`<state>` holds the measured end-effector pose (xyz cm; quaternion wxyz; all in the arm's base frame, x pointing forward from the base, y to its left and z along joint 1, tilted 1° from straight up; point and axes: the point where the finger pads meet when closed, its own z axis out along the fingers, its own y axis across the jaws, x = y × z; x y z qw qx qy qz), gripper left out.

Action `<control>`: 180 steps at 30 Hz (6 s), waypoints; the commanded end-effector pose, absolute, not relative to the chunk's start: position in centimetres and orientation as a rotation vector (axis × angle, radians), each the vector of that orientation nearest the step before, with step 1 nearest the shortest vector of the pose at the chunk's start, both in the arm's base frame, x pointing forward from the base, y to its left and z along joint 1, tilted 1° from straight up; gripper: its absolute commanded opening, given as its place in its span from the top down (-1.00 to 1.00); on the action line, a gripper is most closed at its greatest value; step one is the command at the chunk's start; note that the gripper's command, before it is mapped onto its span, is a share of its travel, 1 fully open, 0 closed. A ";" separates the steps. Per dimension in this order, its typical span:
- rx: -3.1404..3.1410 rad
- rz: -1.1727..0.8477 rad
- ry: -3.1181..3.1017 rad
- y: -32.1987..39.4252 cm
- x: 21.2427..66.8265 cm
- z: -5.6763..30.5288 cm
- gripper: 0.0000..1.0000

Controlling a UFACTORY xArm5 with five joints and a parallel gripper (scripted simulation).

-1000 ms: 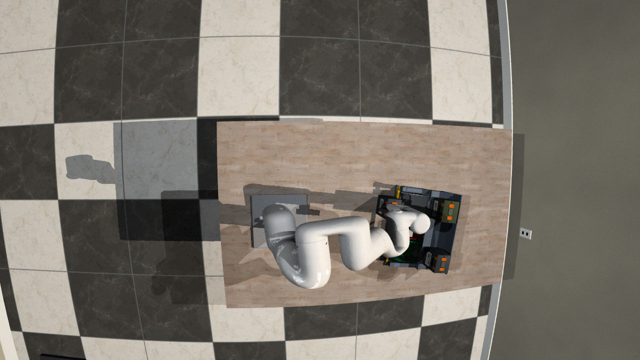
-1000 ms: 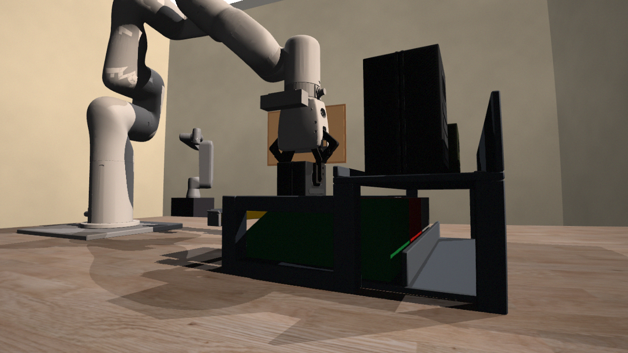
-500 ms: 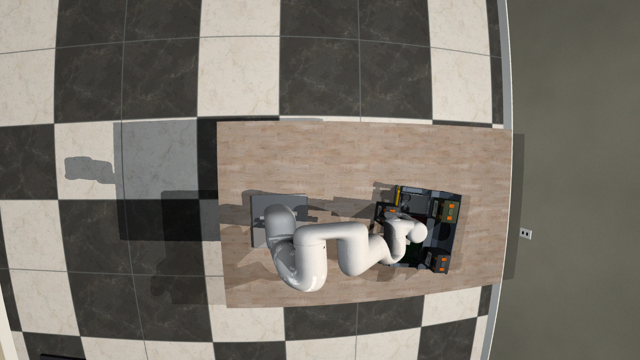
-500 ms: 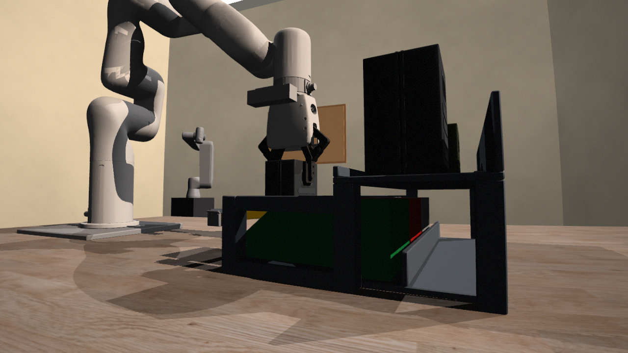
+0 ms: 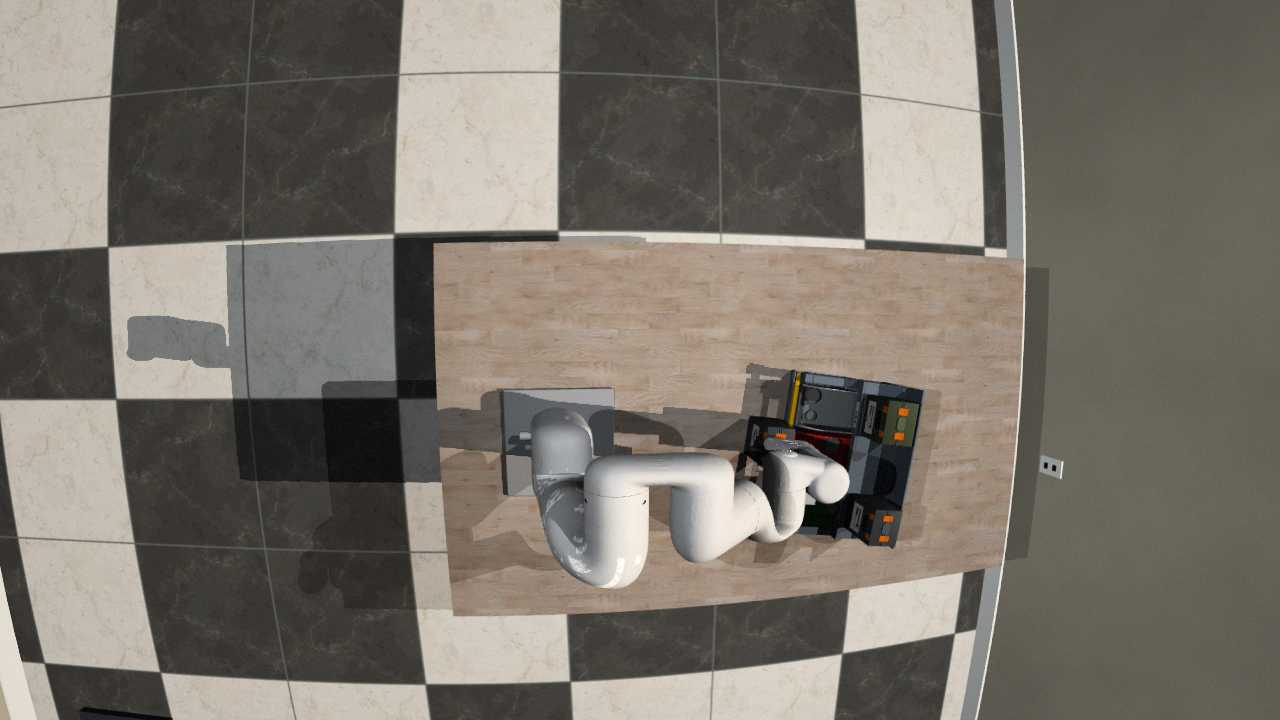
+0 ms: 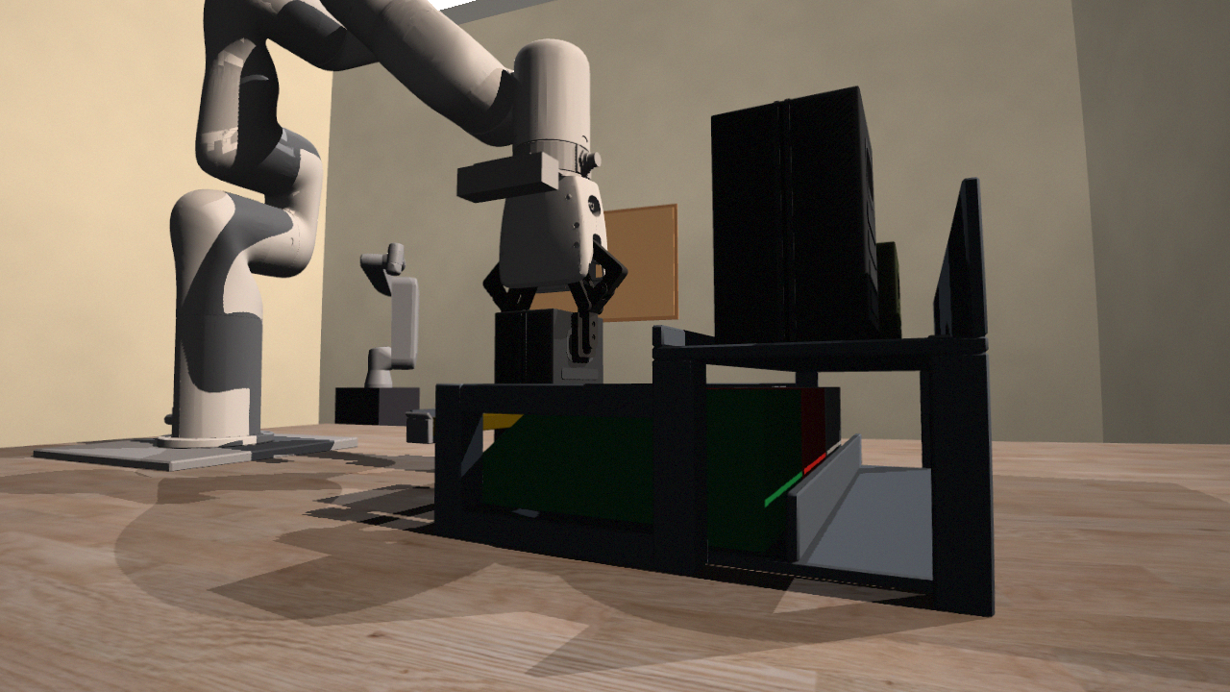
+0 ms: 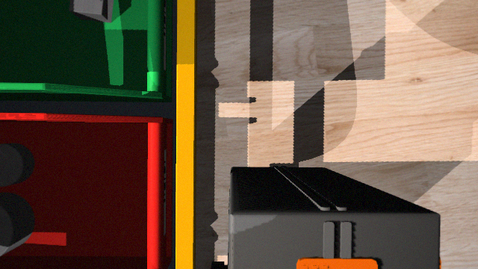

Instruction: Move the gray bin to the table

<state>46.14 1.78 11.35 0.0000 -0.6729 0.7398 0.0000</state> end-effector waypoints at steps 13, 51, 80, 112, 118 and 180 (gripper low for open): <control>-2.118 -0.021 2.328 -1.5 45.5 11.6 1.00; -2.118 -0.022 2.328 -9.4 43.7 11.7 1.00; -2.118 -0.023 2.328 -11.9 43.1 11.4 1.00; -2.118 -0.023 2.328 -11.9 43.1 9.9 1.00; -2.118 -0.023 2.328 -11.9 43.1 9.9 1.00; -2.111 -0.012 2.320 -11.9 43.1 9.9 -1.00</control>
